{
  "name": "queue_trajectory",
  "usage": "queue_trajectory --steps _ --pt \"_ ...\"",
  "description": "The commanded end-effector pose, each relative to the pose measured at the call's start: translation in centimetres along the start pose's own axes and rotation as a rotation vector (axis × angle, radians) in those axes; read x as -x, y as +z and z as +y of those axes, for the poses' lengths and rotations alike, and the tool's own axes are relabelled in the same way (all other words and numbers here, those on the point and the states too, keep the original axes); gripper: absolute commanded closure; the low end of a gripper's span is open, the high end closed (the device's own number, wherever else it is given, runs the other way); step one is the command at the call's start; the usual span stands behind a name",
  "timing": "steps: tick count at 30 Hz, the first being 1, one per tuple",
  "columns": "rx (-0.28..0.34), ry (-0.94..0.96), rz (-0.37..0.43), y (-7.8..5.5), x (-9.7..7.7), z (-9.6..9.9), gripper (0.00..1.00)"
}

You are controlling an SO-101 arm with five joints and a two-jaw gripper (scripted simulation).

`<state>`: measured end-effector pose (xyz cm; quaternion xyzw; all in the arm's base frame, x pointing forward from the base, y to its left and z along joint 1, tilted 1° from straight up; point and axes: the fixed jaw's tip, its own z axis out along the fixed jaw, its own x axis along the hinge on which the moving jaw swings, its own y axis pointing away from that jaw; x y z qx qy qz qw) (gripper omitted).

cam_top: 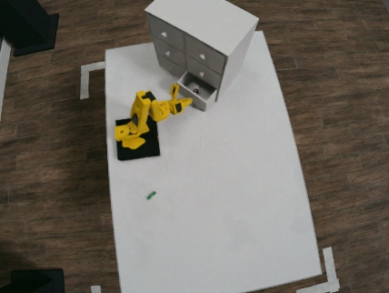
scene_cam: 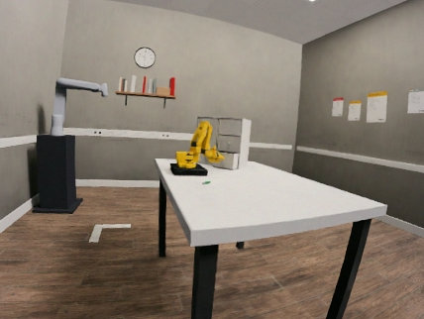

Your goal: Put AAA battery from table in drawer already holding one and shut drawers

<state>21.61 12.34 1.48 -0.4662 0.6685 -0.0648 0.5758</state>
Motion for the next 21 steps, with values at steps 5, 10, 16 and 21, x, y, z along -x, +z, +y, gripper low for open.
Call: queue_trajectory --steps 5,10,16,21 --pt "-0.008 -0.004 0.015 -0.28 -0.37 -0.21 1.0" --pt "-0.008 -0.004 0.015 -0.28 -0.37 -0.21 1.0" --pt "-0.008 -0.003 0.016 -0.34 -0.4 -0.21 1.0" --pt "-0.01 -0.002 0.017 -0.49 -0.48 -0.22 1.0"
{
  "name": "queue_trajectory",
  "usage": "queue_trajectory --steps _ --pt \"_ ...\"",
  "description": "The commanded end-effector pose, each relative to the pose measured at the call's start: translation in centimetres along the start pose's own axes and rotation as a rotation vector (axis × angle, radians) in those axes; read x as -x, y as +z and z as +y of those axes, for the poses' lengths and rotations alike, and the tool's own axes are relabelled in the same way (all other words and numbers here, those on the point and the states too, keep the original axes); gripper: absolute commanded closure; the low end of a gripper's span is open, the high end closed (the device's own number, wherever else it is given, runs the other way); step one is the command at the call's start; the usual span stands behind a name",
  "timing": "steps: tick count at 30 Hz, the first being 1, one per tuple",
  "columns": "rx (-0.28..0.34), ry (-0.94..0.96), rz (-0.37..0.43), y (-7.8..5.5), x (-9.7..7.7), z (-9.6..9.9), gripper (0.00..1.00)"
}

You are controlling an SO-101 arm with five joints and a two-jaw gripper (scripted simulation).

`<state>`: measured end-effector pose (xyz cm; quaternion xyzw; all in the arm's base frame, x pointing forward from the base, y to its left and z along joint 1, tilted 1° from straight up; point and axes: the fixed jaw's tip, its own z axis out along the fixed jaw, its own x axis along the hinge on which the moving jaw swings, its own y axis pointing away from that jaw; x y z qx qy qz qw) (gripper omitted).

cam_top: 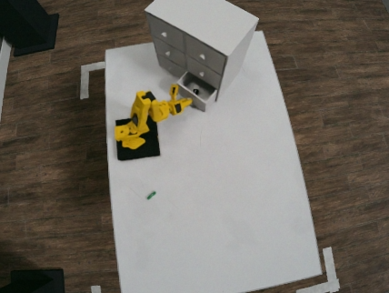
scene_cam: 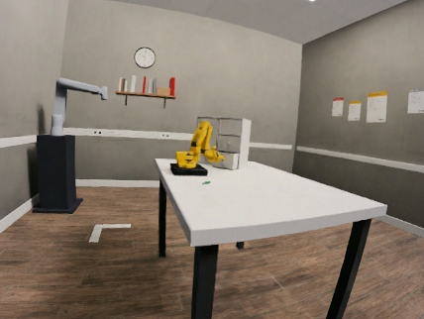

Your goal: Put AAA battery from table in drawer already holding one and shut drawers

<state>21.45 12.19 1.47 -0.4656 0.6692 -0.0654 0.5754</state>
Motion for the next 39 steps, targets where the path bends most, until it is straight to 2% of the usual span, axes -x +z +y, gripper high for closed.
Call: queue_trajectory --steps 1,27,39 --pt "-0.009 -0.003 0.016 -0.31 -0.4 -0.22 1.0" --pt "-0.012 -0.001 0.018 -0.58 -0.53 -0.24 1.0" --pt "-0.012 -0.001 0.018 -0.58 -0.53 -0.24 0.9"
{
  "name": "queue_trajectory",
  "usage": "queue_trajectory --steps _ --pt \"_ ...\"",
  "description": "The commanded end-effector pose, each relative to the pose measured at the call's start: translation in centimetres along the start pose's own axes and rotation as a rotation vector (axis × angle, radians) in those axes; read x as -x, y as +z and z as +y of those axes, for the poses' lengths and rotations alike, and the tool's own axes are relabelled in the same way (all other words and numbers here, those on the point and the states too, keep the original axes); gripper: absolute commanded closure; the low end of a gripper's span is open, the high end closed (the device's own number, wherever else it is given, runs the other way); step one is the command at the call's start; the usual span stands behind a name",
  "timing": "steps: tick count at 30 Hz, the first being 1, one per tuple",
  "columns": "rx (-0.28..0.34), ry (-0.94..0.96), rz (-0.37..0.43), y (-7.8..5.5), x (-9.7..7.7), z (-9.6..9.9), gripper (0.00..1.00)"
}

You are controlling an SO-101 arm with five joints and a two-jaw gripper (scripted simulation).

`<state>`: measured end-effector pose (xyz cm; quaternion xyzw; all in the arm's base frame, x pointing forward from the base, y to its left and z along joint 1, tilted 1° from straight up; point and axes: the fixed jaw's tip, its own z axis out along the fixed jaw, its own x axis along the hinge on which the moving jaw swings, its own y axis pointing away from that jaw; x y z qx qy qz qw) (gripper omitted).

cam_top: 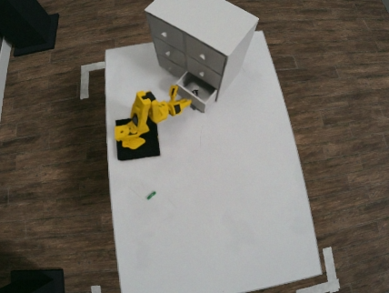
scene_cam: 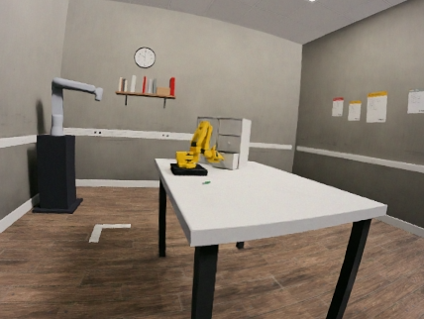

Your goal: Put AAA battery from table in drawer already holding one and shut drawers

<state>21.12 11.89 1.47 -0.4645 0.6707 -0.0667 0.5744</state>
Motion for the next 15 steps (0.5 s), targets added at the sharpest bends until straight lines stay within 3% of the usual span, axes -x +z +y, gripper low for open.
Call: queue_trajectory --steps 1,15 --pt "-0.011 -0.003 0.014 -0.17 -0.36 -0.25 0.9" --pt "-0.011 -0.003 0.014 -0.17 -0.36 -0.25 0.82"
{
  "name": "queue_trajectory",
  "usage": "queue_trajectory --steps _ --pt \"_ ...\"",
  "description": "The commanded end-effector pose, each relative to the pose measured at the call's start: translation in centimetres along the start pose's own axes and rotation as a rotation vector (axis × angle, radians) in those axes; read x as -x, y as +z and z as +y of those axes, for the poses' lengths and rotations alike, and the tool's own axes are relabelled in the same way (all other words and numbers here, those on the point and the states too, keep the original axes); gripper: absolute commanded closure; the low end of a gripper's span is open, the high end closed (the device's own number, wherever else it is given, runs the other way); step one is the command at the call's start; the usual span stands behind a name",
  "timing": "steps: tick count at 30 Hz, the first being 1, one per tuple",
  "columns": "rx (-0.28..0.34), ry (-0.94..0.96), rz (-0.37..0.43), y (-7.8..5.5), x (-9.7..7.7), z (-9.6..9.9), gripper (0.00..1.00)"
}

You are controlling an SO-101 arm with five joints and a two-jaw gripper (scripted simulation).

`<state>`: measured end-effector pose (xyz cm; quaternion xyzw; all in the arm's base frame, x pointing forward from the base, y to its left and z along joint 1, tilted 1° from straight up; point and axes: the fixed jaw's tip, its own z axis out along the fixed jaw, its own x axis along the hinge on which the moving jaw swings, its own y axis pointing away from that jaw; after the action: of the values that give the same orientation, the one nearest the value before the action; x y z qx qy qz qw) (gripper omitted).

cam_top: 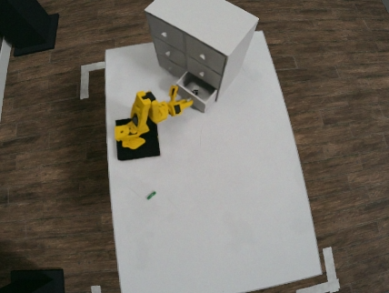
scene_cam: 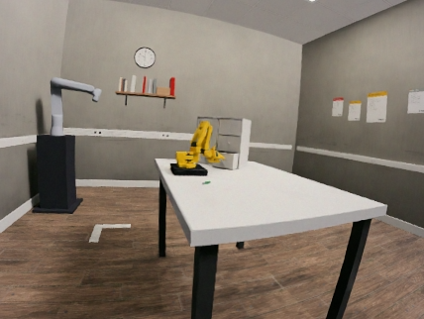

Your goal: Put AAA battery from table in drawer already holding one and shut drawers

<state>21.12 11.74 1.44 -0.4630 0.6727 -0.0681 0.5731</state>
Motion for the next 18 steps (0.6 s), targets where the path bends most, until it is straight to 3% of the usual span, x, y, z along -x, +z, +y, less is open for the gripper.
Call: queue_trajectory --steps 1,7,18 --pt "-0.009 -0.005 0.008 -0.1 -0.2 -0.2 0.81" --pt "-0.009 -0.005 0.008 -0.1 -0.2 -0.2 0.79" --pt "-0.018 0.005 0.062 -2.2 -1.6 -0.3 0.79"
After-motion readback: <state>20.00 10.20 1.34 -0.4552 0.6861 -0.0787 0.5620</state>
